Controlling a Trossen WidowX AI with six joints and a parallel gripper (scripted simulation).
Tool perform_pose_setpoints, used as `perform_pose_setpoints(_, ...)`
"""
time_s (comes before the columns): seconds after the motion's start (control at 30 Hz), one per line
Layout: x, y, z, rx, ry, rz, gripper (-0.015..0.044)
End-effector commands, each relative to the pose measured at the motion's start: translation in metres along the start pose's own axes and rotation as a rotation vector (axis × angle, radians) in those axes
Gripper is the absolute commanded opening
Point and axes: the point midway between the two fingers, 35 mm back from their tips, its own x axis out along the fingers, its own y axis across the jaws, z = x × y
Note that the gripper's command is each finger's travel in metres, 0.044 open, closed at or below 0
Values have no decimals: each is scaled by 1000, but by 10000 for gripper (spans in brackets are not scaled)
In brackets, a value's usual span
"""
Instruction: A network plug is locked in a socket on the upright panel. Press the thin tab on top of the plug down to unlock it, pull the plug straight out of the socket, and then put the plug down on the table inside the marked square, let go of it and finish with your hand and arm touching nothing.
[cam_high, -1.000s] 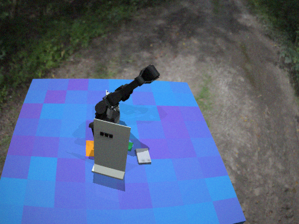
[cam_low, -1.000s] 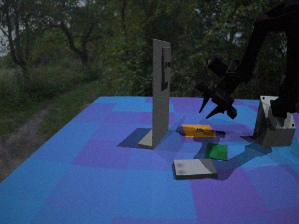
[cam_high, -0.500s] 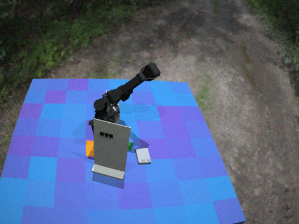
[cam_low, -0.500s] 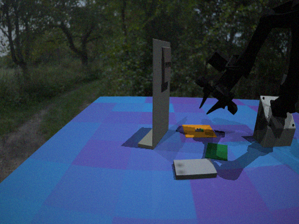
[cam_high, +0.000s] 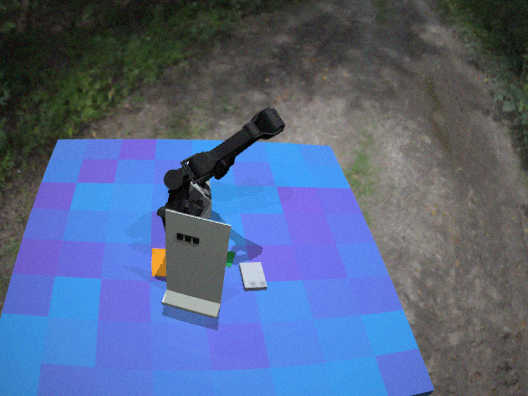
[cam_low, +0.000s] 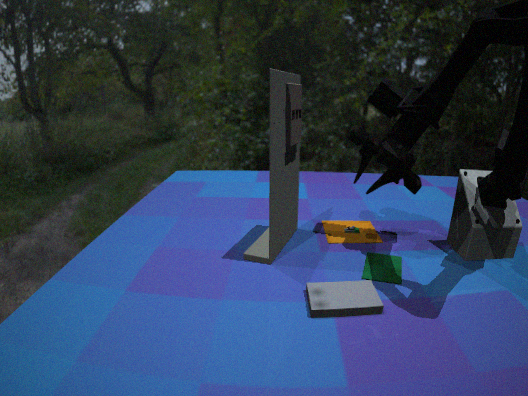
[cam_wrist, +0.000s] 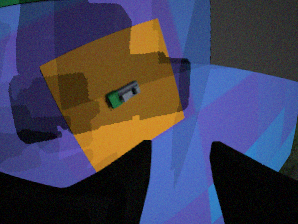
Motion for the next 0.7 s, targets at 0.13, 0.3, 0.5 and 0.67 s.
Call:
perform_pose_setpoints(0.13,-11,-8,2,-14,-4,-13,156)
perform_pose_setpoints(0.3,-18,-11,3,-14,-5,-14,156)
perform_pose_setpoints(0.5,-19,-9,1,1,-3,-2,156)
perform_pose_setpoints(0.67,-30,-21,0,-2,-1,-3,156)
